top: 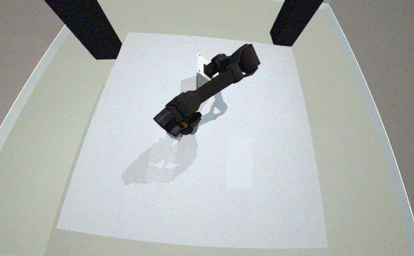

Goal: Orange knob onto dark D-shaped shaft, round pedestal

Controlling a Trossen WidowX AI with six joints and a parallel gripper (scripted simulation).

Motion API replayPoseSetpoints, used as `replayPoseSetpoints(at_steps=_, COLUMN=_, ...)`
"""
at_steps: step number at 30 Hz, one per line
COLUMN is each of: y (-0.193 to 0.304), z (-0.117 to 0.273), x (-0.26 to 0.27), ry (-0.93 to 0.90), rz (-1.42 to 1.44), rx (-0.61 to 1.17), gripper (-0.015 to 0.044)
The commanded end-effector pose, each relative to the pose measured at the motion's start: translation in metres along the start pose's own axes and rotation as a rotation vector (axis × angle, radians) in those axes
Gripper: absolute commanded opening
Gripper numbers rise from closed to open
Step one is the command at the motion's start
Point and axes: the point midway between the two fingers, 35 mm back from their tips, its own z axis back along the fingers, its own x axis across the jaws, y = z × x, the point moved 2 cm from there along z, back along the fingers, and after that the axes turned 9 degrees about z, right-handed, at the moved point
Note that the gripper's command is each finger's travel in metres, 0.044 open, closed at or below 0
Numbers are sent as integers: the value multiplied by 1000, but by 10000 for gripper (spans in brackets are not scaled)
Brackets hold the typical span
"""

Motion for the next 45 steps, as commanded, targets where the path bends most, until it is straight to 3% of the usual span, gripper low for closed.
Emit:
replayPoseSetpoints(at_steps=1, y=0, z=0, x=-1, ry=2, rz=3, rx=0, gripper=0)
replayPoseSetpoints(at_steps=12, y=-1, z=5, x=-3, ry=2, rz=13, rx=0, gripper=0)
replayPoseSetpoints(at_steps=19, y=-1, z=5, x=-6, ry=2, rz=213, rx=0, gripper=0)
replayPoseSetpoints(at_steps=38, y=-1, z=5, x=-6, ry=2, rz=213, rx=0, gripper=0)
replayPoseSetpoints(at_steps=45, y=-1, z=5, x=-4, ry=2, rz=412, rx=0, gripper=0)
